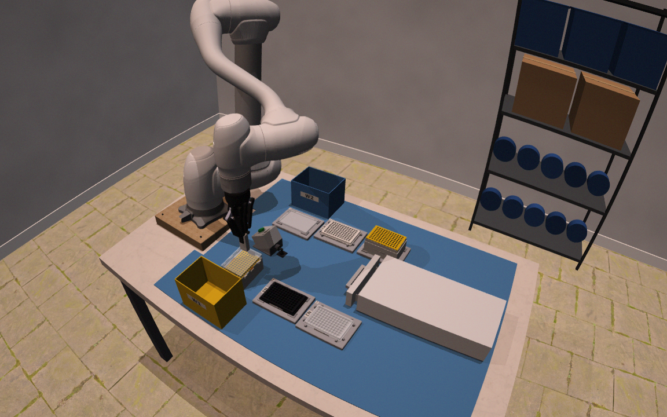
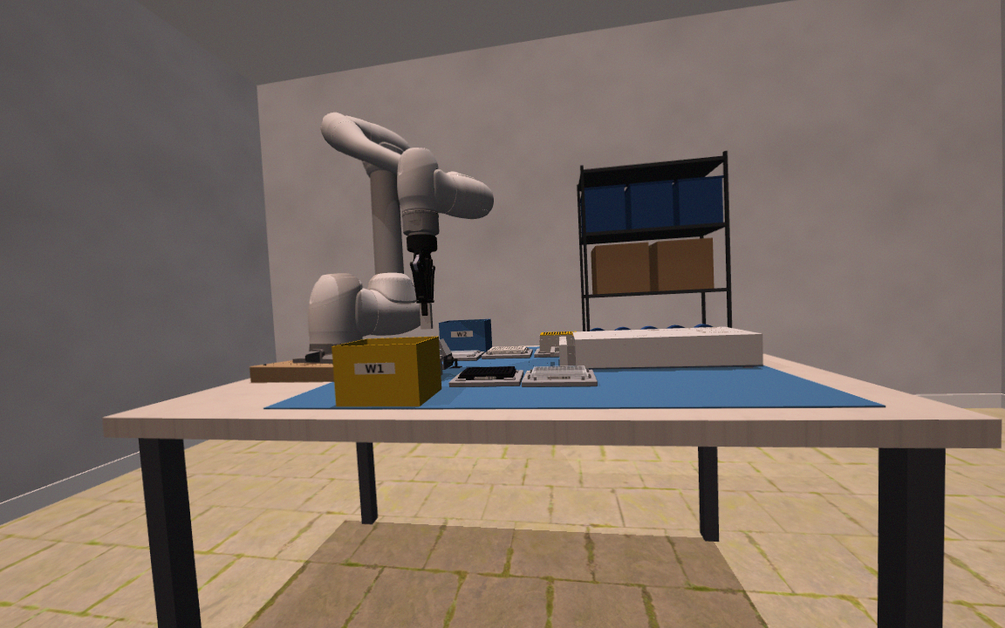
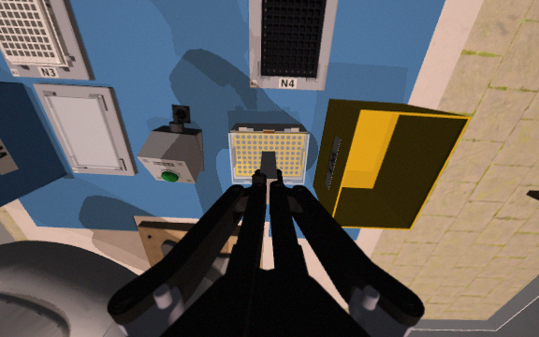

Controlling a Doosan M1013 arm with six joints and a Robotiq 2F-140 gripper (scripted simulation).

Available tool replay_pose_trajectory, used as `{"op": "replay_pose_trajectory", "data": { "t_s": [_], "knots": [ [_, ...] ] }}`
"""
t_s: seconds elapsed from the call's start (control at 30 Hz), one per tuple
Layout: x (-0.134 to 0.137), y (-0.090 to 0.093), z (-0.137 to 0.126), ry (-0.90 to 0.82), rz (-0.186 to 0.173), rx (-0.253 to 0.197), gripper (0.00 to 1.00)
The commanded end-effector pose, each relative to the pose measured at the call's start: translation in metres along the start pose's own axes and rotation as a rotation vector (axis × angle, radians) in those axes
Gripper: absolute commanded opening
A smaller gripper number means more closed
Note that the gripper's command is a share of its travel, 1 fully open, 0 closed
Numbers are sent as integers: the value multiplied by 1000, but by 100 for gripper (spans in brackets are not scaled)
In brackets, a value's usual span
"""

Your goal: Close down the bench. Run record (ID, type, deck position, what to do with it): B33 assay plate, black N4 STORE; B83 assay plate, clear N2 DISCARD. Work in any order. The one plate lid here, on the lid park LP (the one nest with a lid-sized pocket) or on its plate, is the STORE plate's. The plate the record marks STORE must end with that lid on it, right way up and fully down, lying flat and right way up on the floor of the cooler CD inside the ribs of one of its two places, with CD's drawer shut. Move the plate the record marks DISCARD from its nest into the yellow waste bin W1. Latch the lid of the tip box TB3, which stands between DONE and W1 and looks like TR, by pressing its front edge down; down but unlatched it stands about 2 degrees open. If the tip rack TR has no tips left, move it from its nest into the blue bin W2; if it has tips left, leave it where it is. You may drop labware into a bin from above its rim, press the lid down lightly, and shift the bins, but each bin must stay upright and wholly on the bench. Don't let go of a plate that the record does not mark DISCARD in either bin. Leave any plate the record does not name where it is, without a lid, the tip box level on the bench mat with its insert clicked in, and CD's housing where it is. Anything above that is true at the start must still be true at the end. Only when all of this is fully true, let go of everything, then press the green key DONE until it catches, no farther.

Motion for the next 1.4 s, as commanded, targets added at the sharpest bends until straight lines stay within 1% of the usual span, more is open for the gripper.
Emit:
{"op": "replay_pose_trajectory", "data": {
  "t_s": [0.0, 0.4, 0.9, 0.97, 1.37],
  "knots": [
    [0, 0, 0, 0, 0, 0, 0],
    [0, 0, 0, 0, 0, 0, 0],
    [0, -30, 0, 0, 0, 0, 0],
    [0, -30, 0, 0, 0, 0, 0],
    [0, -54, 0, 0, 0, 0, 0]
  ]
}}
Point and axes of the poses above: the point where the finger pads meet when closed, its own y axis out along the fingers, its own x axis across the jaws, z = x × y, the point moved 8 cm from there along -y, back along the fingers, and after that the axes turned 2 degrees about y, right-handed, at the moved point
